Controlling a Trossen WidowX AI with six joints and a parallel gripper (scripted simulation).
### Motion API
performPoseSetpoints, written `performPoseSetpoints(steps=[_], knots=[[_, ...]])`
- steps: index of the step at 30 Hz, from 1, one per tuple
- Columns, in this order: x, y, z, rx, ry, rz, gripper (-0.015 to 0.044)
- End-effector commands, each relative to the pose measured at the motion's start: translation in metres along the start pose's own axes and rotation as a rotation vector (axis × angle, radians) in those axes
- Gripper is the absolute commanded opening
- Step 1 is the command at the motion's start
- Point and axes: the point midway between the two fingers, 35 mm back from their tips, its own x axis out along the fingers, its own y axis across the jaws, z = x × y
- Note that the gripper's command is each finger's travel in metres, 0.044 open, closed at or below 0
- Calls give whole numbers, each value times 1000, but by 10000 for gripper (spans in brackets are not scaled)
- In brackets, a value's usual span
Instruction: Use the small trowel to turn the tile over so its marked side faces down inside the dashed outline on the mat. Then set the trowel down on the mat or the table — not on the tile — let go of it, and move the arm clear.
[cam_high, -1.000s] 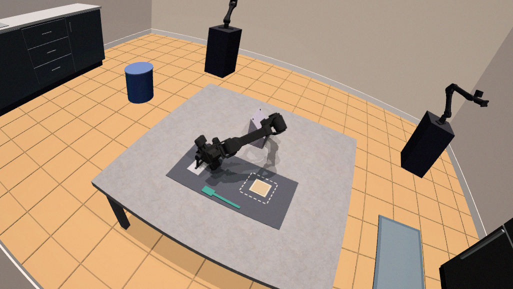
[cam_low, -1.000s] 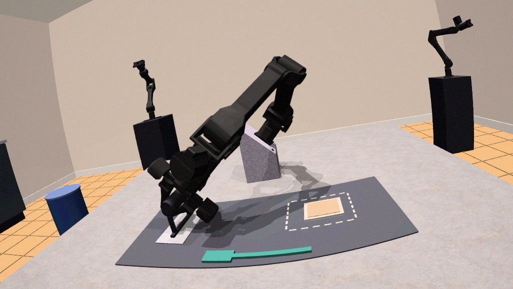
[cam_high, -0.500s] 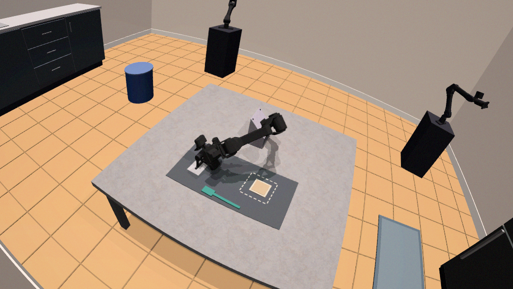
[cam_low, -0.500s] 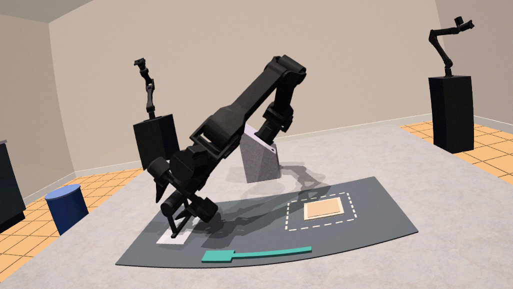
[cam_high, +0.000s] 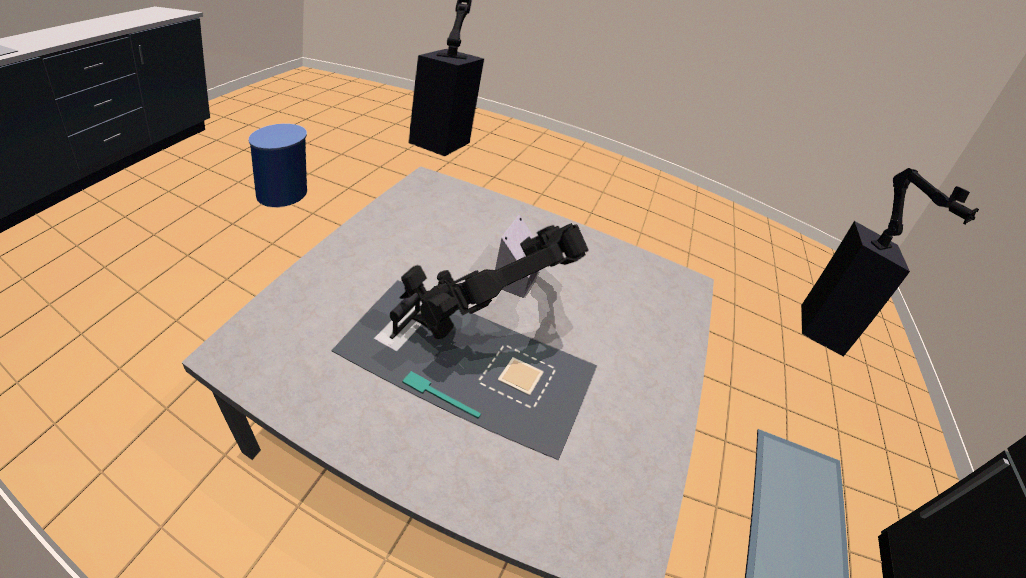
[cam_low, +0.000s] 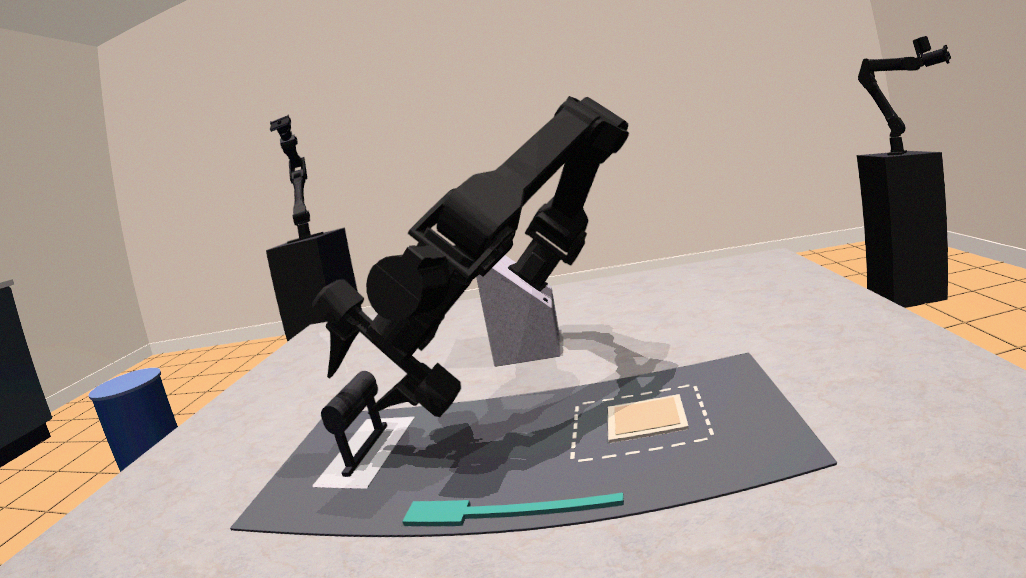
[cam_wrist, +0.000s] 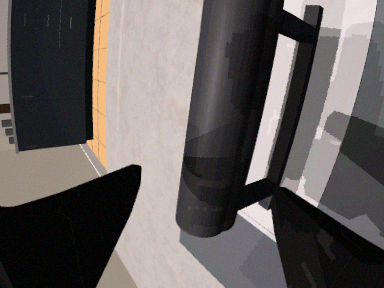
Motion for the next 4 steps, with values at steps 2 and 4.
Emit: performPoseSetpoints(steps=[2, 4], knots=[[-13, 5, 7, 1, -10, -2, 300], [-34, 23, 19, 1, -7, -1, 300]])
